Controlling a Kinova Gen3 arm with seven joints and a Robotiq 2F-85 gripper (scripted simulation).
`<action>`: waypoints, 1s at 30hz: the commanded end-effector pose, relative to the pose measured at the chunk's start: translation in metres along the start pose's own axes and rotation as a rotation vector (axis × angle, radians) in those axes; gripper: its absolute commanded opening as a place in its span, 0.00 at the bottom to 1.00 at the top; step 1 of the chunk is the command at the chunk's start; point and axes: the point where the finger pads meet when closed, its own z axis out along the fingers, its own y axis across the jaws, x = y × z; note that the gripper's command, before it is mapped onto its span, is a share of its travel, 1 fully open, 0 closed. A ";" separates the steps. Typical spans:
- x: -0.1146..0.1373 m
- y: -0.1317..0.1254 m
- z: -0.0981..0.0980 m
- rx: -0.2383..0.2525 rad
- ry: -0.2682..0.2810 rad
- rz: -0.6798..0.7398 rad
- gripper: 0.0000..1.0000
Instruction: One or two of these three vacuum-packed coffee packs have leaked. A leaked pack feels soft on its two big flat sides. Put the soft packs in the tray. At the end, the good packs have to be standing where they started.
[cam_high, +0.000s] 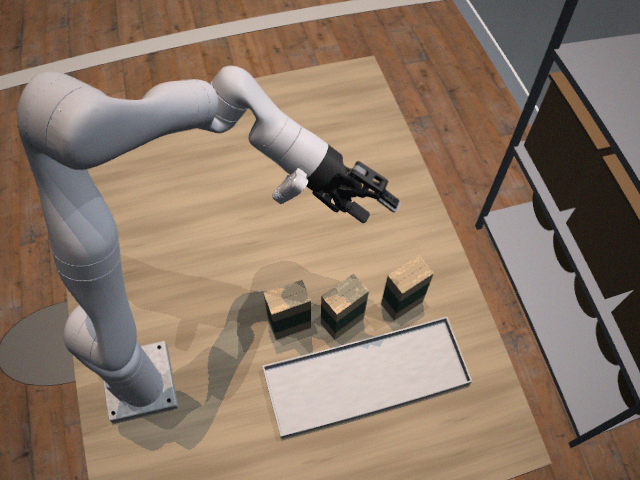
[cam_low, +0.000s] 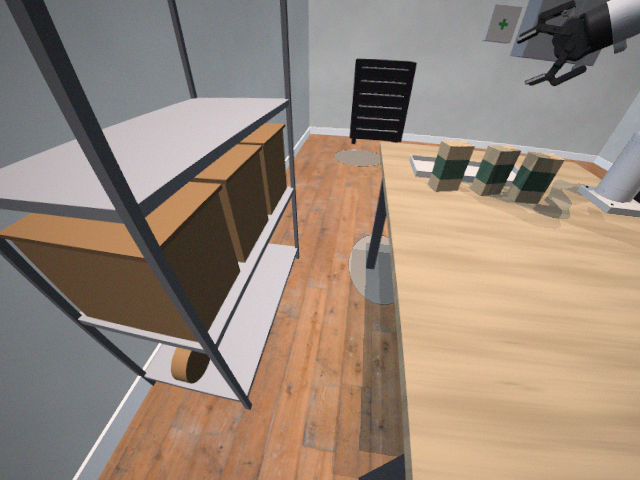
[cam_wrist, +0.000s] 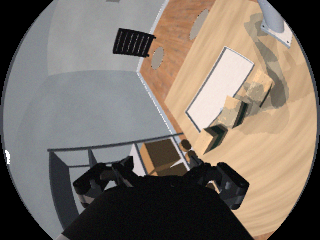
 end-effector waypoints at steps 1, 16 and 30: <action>0.000 -0.001 0.000 0.001 -0.001 0.001 1.00; 0.000 -0.001 0.000 0.001 -0.001 0.001 1.00; 0.021 0.013 0.008 -0.064 0.053 0.023 1.00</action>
